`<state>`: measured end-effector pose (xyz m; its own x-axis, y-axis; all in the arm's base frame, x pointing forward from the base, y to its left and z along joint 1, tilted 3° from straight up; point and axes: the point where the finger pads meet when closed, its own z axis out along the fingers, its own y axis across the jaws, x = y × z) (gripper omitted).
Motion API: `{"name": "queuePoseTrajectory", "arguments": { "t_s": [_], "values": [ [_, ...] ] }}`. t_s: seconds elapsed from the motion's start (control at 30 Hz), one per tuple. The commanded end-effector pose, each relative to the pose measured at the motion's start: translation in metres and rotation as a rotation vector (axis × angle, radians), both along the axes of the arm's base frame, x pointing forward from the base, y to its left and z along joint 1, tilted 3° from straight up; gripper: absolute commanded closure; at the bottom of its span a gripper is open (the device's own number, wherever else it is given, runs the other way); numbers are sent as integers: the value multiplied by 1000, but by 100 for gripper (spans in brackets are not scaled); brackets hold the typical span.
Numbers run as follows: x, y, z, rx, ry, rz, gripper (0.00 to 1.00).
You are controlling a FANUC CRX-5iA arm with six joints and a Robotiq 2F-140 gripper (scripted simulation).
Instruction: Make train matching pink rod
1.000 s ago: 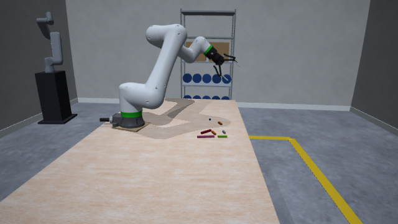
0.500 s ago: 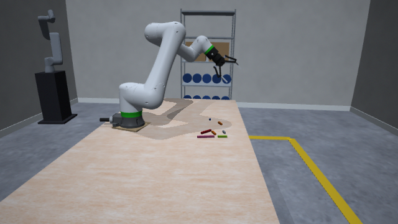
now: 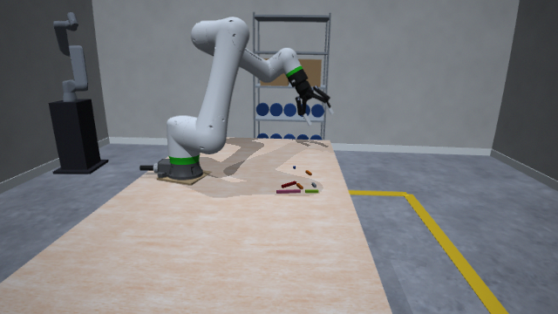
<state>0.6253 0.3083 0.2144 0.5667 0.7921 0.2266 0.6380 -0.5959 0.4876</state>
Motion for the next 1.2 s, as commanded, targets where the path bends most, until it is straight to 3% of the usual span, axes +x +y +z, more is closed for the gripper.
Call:
{"name": "queuePoseTrajectory", "arguments": {
  "t_s": [0.0, 0.3, 0.37, 0.4, 0.5, 0.87, 1.0, 1.17],
  "values": [
    [-23, -33, -13, 62, 45, -100, 0],
    [-95, -108, -53, 210, 178, -385, 0],
    [-95, -108, -53, 210, 178, -385, 0],
    [-120, -127, -65, 252, 218, -474, 0],
    [-141, -140, -75, 285, 251, -545, 0],
    [-256, -192, -123, 440, 420, -919, 0],
    [-269, -196, -128, 456, 439, -962, 0],
    [-270, -196, -128, 457, 440, -964, 0]
  ]
}}
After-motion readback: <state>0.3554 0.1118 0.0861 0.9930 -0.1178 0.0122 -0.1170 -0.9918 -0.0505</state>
